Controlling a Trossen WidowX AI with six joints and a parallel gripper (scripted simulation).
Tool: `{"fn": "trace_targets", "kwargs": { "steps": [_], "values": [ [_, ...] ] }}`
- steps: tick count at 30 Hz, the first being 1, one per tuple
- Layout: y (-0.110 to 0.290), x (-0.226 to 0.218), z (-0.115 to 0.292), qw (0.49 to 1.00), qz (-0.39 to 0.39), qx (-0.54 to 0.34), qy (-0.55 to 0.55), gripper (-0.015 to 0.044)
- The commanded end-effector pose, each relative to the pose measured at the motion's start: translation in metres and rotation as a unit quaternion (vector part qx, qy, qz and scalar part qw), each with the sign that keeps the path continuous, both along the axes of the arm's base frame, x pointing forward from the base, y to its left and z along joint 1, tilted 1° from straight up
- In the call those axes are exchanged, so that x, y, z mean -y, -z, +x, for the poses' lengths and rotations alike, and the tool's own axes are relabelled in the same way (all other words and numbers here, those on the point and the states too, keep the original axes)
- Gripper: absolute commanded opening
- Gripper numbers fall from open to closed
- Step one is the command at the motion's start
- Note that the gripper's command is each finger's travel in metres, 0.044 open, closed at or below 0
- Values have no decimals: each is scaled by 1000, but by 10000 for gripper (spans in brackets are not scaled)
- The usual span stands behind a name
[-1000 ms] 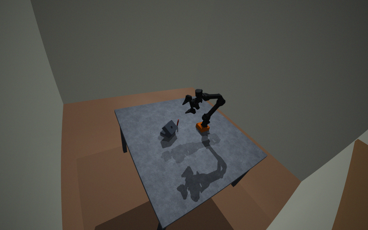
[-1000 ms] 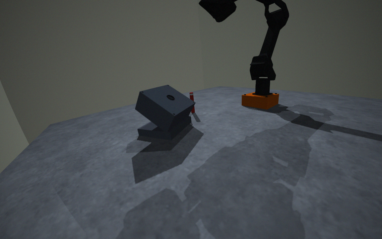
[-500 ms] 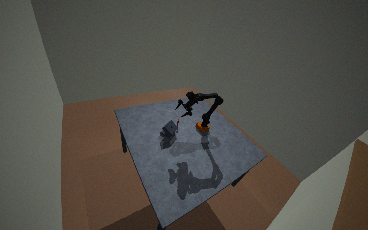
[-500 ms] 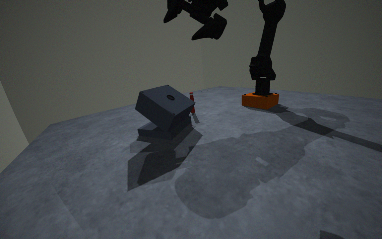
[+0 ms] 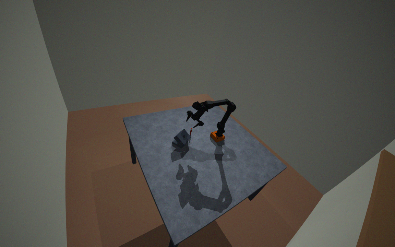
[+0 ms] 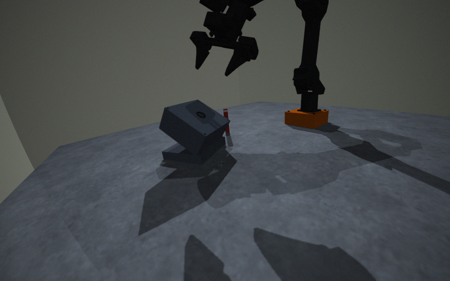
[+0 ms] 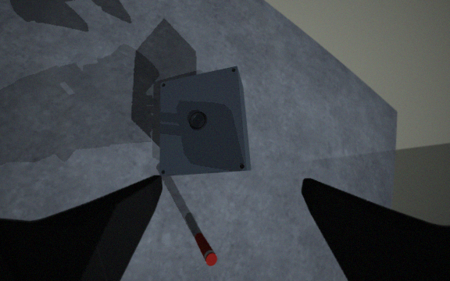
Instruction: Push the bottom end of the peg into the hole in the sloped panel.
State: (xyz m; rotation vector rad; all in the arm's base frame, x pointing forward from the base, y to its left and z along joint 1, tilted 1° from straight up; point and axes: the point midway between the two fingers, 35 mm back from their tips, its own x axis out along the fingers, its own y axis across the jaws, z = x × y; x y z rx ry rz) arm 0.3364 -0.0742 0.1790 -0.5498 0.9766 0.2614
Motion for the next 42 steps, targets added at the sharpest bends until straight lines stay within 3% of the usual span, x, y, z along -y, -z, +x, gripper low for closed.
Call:
{"fn": "trace_targets", "kwargs": {
  "steps": [1,12,24,42],
  "values": [
    [8,9,-2,999,14,-27,40,440],
    [48,37,-24,974,62,-139,170,440],
    [84,61,-54,914,96,-251,305,440],
    [105,64,-54,908,98,-259,315,440]
  ]
}}
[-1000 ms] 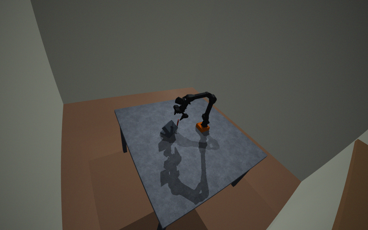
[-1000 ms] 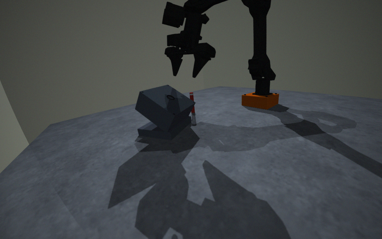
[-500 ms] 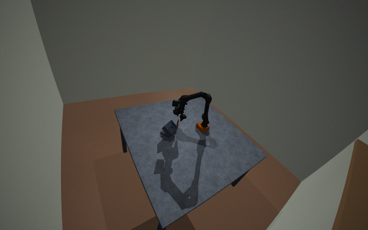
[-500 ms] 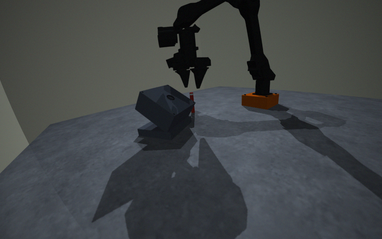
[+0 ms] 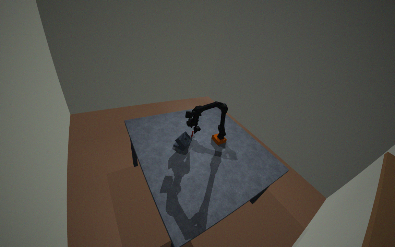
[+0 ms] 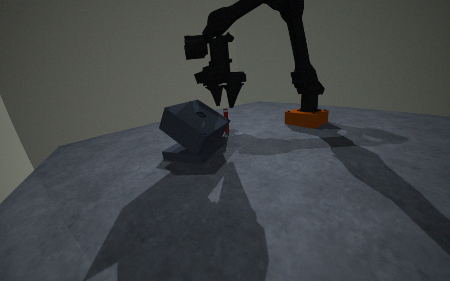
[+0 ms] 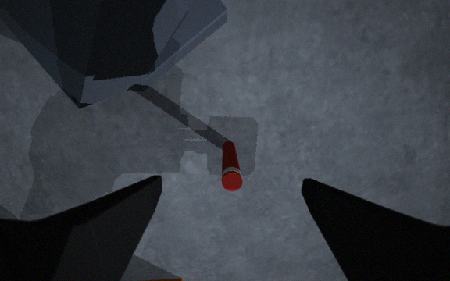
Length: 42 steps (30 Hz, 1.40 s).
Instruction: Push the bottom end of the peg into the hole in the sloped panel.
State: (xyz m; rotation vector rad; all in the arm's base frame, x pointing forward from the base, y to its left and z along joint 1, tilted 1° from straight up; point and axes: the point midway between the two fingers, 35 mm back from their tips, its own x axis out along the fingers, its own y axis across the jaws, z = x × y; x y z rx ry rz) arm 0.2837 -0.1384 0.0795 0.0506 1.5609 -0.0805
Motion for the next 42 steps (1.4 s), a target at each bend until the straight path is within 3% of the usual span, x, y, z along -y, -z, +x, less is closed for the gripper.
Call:
{"fn": "trace_targets", "kwargs": {
  "steps": [1,29,42],
  "values": [
    [7,0,-2,1000,-2,-4,3,440],
    [50,1,-3,1000,-1,-4,3,440],
    [47,1,-1,1000,1,-1,2,99]
  ]
}}
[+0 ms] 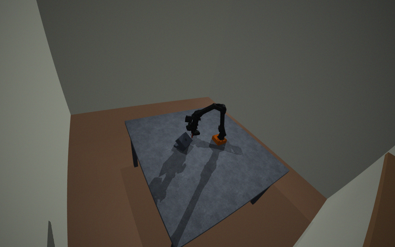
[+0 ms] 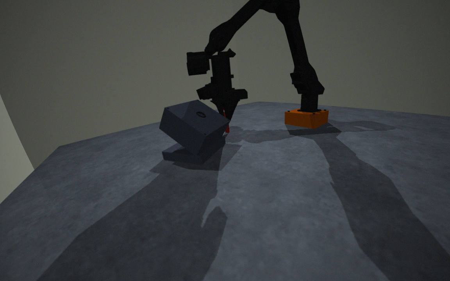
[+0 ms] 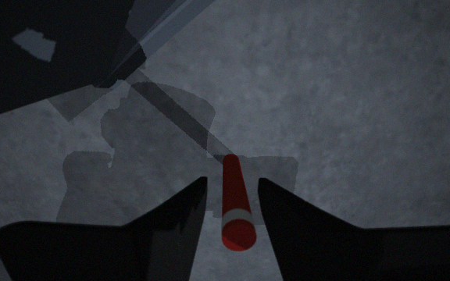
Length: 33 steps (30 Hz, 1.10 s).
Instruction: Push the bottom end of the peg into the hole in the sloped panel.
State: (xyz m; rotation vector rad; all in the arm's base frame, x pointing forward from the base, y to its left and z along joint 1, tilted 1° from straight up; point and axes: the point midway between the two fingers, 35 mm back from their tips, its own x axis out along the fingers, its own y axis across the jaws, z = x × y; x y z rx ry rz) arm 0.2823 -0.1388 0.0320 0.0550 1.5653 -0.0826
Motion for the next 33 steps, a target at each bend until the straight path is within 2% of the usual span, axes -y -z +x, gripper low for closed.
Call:
{"fn": "trace_targets", "kwargs": {
  "steps": [1,2,9,28,33],
  "values": [
    [-1,0,0,1000,0,1,0,72],
    [-1,0,0,1000,0,1,0,46],
    [-2,0,1,1000,0,1,0,0],
    [-77,-5,-2,1000,-2,-2,0,0],
    [-80,-7,-3,1000,-4,-2,-4,0]
  ]
}}
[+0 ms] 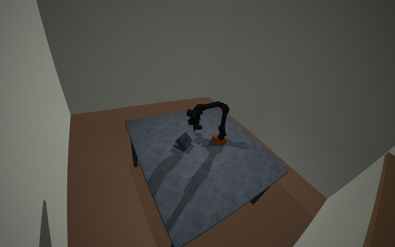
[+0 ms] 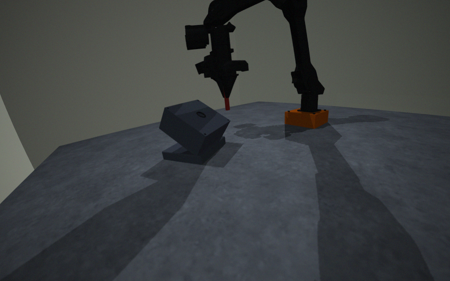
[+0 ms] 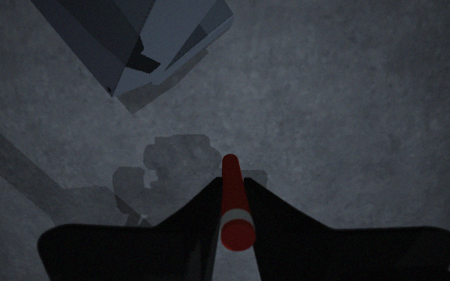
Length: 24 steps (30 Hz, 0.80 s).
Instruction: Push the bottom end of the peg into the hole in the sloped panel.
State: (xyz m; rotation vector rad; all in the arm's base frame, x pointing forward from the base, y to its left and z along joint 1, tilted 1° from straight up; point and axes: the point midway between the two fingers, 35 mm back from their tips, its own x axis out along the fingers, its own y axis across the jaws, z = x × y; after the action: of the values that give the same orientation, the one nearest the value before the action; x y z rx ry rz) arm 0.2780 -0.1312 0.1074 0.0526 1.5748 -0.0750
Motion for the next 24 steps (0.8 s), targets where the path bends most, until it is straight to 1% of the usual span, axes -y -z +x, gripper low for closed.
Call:
{"fn": "trace_targets", "kwargs": {
  "steps": [1,24],
  "values": [
    [-5,0,2,1000,-7,2,-3,0],
    [-13,-18,20,994,-48,-3,-95,0]
  ]
}}
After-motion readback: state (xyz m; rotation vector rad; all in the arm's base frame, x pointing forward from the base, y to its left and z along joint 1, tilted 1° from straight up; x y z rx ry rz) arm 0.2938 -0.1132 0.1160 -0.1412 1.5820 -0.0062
